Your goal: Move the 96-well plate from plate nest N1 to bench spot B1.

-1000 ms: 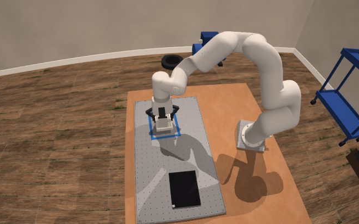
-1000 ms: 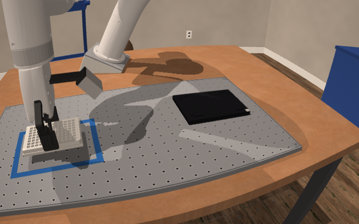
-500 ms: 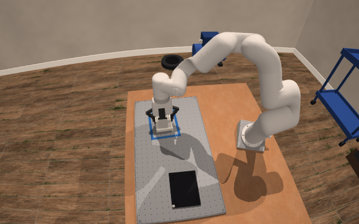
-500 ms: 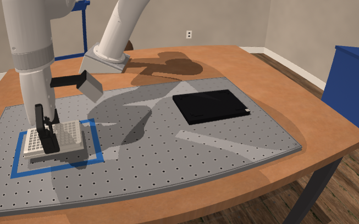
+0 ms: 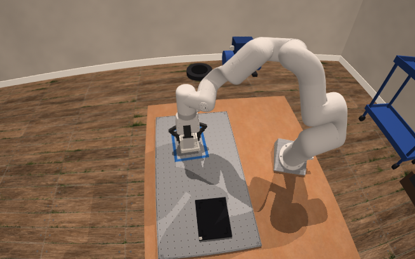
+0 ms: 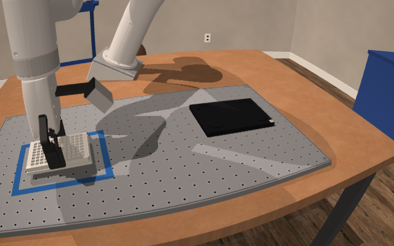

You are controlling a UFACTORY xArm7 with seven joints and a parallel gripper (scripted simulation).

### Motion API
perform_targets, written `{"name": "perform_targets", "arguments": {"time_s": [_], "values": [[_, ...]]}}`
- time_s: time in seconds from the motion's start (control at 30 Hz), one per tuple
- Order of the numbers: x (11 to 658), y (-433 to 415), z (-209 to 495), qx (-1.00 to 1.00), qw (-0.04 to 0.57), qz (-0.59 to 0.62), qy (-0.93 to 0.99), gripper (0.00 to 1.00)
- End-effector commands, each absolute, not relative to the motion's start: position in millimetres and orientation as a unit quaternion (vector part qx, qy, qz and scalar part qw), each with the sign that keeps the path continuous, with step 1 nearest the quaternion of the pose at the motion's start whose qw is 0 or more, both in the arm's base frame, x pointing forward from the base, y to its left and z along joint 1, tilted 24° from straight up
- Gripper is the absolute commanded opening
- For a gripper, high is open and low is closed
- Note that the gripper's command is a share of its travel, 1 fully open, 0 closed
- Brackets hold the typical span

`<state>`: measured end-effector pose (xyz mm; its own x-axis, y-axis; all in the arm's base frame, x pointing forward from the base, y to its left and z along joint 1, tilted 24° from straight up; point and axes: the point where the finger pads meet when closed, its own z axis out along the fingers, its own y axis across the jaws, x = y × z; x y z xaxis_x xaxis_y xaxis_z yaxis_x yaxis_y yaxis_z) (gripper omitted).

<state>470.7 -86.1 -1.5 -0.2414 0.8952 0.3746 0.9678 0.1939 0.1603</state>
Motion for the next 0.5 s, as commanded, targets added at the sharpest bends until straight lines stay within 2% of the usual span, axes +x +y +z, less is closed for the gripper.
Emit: {"name": "perform_targets", "arguments": {"time_s": [0.0, 0.47], "values": [[472.0, -87.1, -1.0, -0.608, 0.097, -0.184, -0.766, 0.0], [472.1, -86.3, -2.8, -0.608, 0.097, -0.184, -0.766, 0.0]]}}
